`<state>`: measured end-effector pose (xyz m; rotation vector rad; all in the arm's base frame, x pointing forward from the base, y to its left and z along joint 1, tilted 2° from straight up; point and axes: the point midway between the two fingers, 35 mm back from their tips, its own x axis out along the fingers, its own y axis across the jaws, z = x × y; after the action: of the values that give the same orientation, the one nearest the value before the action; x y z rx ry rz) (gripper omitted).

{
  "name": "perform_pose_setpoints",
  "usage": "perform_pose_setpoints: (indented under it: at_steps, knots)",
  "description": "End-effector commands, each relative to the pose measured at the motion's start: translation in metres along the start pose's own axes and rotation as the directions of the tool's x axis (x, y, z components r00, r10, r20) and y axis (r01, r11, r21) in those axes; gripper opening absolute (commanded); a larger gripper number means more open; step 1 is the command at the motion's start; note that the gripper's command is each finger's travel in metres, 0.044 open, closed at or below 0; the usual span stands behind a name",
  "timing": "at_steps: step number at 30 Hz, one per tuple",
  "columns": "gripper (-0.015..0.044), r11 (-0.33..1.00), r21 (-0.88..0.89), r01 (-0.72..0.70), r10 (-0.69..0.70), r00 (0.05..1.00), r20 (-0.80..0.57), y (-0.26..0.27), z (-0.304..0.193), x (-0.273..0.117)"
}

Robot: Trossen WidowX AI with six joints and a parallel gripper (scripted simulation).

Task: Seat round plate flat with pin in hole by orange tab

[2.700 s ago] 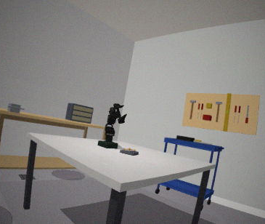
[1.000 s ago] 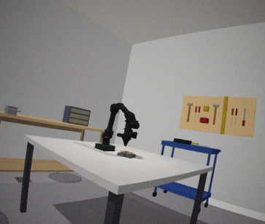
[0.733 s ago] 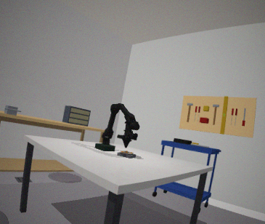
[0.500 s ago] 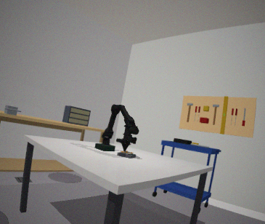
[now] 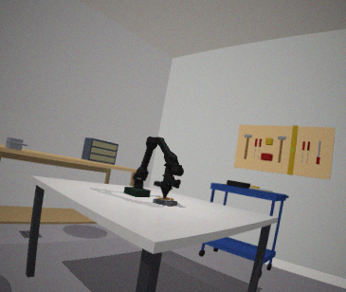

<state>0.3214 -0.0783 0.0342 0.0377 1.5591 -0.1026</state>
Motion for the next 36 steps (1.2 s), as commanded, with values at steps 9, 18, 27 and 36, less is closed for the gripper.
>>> perform_pose_setpoints:
  at_steps: [9,18,27,36]
  knots:
    - [0.0000,1.000,-0.001,-0.002,0.002,1.000,0.005,0.013,0.015,-0.001]
    - [0.0000,1.000,-0.001,-0.003,0.003,1.000,0.006,0.024,0.022,-0.003]
    - [0.0000,1.000,-0.001,-0.004,0.004,1.000,0.006,0.033,0.025,-0.003]
    - [0.0000,1.000,-0.001,-0.005,0.005,1.000,0.006,0.042,0.026,-0.004]
